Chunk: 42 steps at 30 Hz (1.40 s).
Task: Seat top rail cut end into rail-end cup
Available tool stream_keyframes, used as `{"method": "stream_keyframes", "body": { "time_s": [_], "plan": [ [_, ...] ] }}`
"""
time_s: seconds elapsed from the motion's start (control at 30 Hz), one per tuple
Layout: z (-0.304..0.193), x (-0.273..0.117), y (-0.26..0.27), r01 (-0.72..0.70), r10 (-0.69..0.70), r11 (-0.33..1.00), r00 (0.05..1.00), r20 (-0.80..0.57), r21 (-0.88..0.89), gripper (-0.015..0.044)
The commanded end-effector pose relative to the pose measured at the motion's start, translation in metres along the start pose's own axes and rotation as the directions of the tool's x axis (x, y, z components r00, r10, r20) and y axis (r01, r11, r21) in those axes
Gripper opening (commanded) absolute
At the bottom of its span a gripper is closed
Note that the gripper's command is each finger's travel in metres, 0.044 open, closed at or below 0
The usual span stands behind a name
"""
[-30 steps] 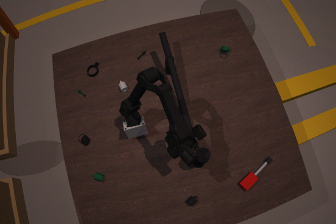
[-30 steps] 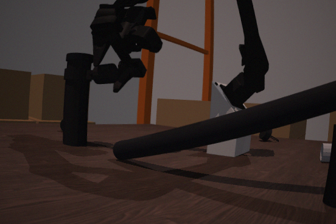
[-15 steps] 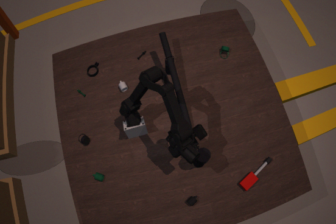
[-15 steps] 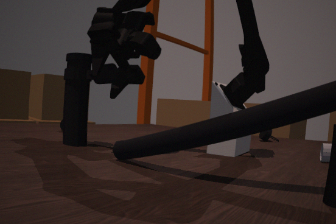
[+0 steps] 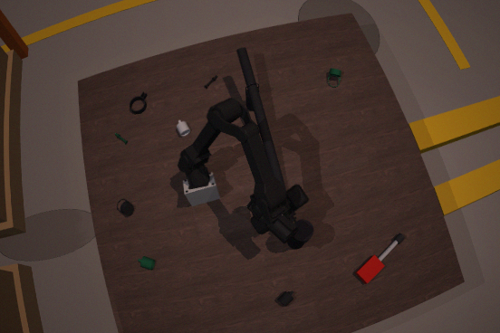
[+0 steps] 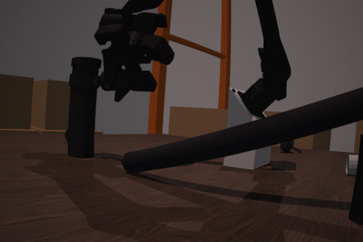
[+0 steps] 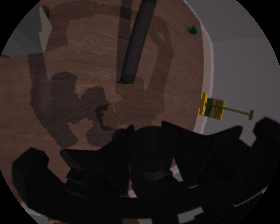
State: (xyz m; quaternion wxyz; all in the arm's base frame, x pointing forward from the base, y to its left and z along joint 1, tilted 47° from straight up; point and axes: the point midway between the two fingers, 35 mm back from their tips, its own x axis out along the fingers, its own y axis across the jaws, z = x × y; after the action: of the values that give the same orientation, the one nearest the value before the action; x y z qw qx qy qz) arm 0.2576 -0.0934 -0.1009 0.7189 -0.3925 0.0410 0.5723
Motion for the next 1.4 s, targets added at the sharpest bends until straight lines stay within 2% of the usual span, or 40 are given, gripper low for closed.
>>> {"method": "stream_keyframes", "body": {
  "time_s": [0.0, 1.37],
  "plan": [
    [0.0, 0.002, -0.002, 0.001, -0.001, 1.0, 1.0, -0.01, 0.022, 0.0],
    [-0.002, 0.012, -0.019, 0.014, 0.01, 0.978, 0.993, -0.115, 0.208, 0.0]
  ]
}}
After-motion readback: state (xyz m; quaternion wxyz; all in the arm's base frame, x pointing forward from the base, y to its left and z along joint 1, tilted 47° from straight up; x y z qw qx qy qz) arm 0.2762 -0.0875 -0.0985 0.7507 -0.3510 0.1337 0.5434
